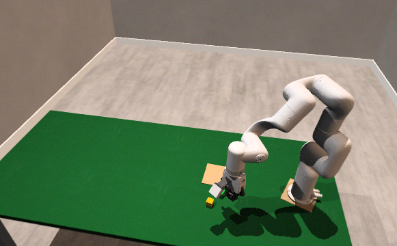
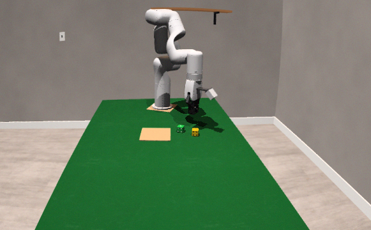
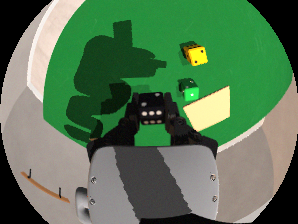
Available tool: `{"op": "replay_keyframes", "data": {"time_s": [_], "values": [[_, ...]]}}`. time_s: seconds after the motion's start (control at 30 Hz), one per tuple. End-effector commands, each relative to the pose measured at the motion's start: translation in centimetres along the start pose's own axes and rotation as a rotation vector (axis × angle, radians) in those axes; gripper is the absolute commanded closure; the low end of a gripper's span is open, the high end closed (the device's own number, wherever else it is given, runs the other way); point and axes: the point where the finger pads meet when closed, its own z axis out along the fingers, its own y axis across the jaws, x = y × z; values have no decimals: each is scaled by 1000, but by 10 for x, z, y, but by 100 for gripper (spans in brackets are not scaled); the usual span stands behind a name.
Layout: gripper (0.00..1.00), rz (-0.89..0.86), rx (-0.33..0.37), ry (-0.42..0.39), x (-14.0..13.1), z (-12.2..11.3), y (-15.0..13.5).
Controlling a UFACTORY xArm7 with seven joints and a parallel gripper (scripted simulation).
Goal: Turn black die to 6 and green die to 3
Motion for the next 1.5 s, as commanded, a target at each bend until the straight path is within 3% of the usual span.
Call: {"op": "replay_keyframes", "data": {"time_s": [0.0,0.5,0.6,0.67,0.77,1.1,1.47], "values": [[73,-1,1,-3,-1,-25,-1],[73,-28,6,-1,-1,-26,9],[73,-92,16,3,-4,-26,33],[73,-92,16,3,-4,-26,33],[73,-190,23,9,-11,-27,72],[73,-378,18,12,-41,-28,149],[73,-531,0,-1,-78,-30,209]]}}
